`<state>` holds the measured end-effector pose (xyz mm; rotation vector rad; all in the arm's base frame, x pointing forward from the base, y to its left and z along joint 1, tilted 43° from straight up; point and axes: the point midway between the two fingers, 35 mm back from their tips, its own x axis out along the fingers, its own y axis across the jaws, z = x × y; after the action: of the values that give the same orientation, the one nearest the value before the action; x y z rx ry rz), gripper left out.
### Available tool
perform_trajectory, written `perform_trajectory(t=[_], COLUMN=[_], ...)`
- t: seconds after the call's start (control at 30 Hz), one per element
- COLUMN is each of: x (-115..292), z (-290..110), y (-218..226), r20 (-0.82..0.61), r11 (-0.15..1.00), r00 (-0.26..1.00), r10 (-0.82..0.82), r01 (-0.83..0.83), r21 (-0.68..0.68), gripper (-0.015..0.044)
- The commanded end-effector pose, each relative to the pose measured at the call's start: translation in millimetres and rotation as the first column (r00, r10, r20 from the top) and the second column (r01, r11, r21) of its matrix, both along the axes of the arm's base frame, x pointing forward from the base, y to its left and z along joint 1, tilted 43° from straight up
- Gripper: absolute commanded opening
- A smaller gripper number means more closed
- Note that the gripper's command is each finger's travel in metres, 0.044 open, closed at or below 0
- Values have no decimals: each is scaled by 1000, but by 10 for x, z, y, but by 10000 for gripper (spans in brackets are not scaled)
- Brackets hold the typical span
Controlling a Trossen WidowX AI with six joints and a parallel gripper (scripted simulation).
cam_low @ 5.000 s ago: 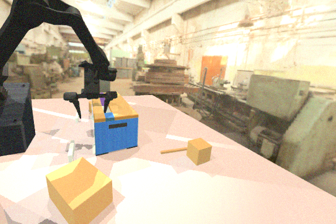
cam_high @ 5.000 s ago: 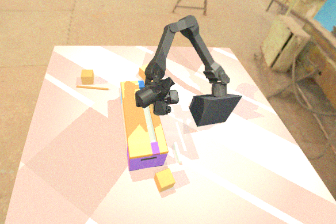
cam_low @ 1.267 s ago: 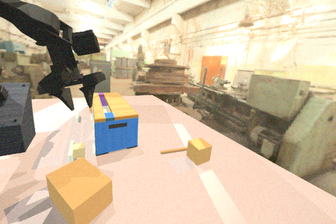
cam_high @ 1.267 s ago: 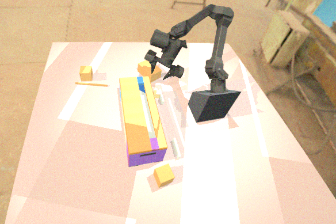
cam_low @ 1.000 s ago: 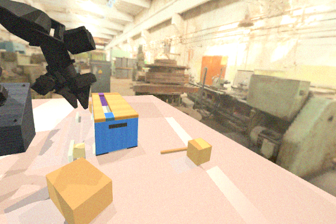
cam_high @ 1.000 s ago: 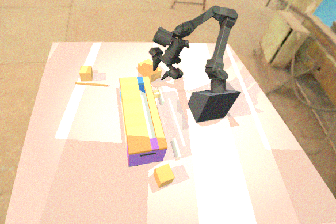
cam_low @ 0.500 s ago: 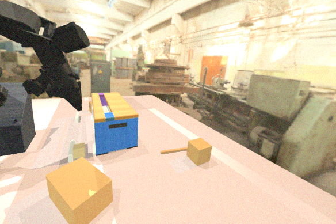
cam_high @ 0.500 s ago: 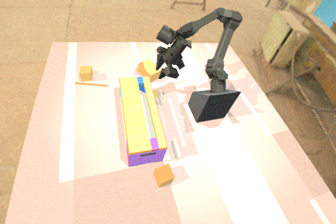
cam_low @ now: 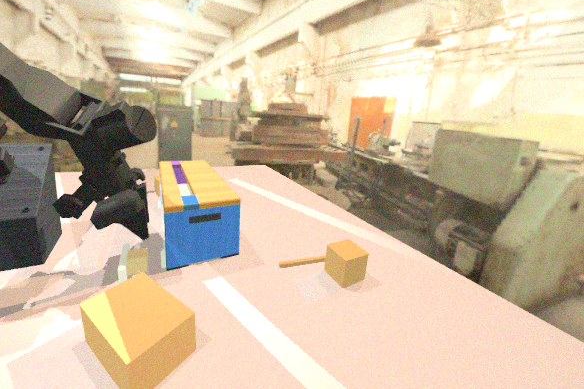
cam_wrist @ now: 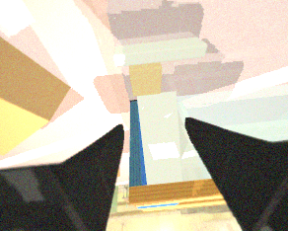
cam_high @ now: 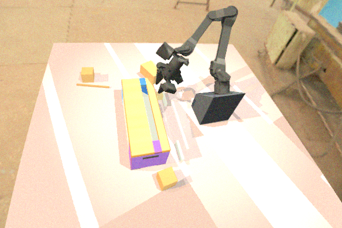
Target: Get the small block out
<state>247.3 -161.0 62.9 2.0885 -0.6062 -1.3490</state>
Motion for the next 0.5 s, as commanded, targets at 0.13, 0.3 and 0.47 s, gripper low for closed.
perform_trajectory(t=[0.13, 0.3, 0.47], x=[6, 8, 6], z=[-93, -153, -213], y=[-93, -148, -203], r20=[6, 5, 4], r11=[1000, 1000, 1000], r00=[1000, 1000, 1000], r10=[12, 12, 12], r01=[-12, -12, -12], r21=[-5, -4, -4], gripper=[285, 285, 285])
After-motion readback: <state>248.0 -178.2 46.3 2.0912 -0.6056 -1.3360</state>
